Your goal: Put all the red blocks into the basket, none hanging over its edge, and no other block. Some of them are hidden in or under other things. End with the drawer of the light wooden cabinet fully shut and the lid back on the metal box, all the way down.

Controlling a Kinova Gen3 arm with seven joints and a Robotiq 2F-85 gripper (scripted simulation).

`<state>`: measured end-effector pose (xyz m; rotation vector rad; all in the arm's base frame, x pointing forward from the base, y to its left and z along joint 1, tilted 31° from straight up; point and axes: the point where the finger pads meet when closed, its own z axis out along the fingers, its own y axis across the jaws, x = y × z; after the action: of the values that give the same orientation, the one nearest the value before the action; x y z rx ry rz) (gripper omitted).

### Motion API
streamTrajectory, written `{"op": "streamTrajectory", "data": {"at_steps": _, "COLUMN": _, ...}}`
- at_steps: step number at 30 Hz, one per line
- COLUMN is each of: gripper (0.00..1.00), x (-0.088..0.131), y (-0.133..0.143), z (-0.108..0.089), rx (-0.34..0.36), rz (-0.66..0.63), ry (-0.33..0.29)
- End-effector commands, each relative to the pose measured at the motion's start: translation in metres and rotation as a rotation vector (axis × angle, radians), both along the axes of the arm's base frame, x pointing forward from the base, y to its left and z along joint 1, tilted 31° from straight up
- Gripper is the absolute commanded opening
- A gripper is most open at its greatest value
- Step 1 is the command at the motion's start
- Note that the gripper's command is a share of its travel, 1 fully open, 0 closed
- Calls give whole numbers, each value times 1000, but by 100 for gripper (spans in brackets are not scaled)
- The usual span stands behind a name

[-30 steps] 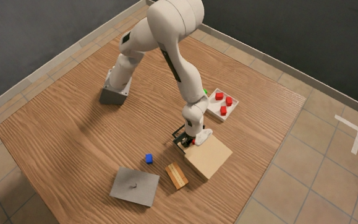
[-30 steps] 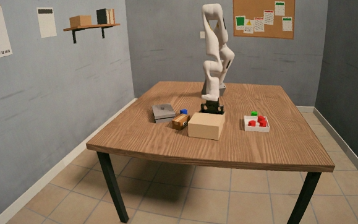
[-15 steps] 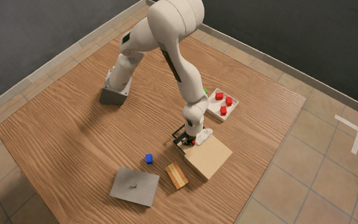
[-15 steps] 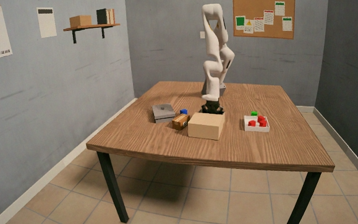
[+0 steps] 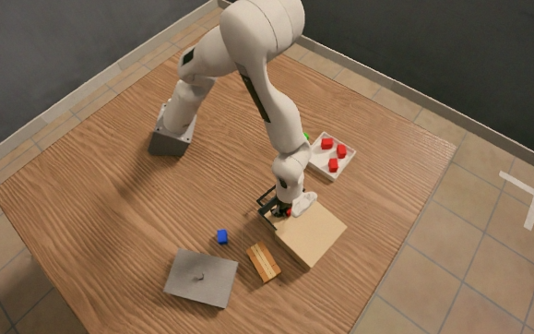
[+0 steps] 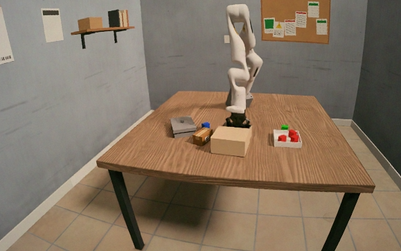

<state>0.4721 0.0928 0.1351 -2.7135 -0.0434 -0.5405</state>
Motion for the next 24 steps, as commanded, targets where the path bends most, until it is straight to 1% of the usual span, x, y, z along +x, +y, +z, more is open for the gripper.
{"op": "streamTrajectory", "data": {"at_steps": 1, "gripper": 10, "x": -1, "y": 3, "z": -1, "rx": 5, "rz": 1, "ry": 1}}
{"op": "streamTrajectory", "data": {"at_steps": 13, "gripper": 10, "x": -2, "y": 2, "z": 1, "rx": 5, "rz": 1, "ry": 1}}
{"op": "streamTrajectory", "data": {"at_steps": 15, "gripper": 10, "x": -6, "y": 1, "z": 2, "rx": 6, "rz": 6, "ry": 12}}
{"op": "streamTrajectory", "data": {"at_steps": 20, "gripper": 10, "x": -11, "y": -3, "z": 12, "rx": 6, "rz": 6, "ry": 13}}
{"op": "streamTrajectory", "data": {"at_steps": 22, "gripper": 10, "x": -11, "y": -3, "z": 12, "rx": 6, "rz": 6, "ry": 13}}
{"op": "streamTrajectory", "data": {"at_steps": 24, "gripper": 10, "x": -13, "y": -5, "z": 17, "rx": 6, "rz": 6, "ry": 13}}
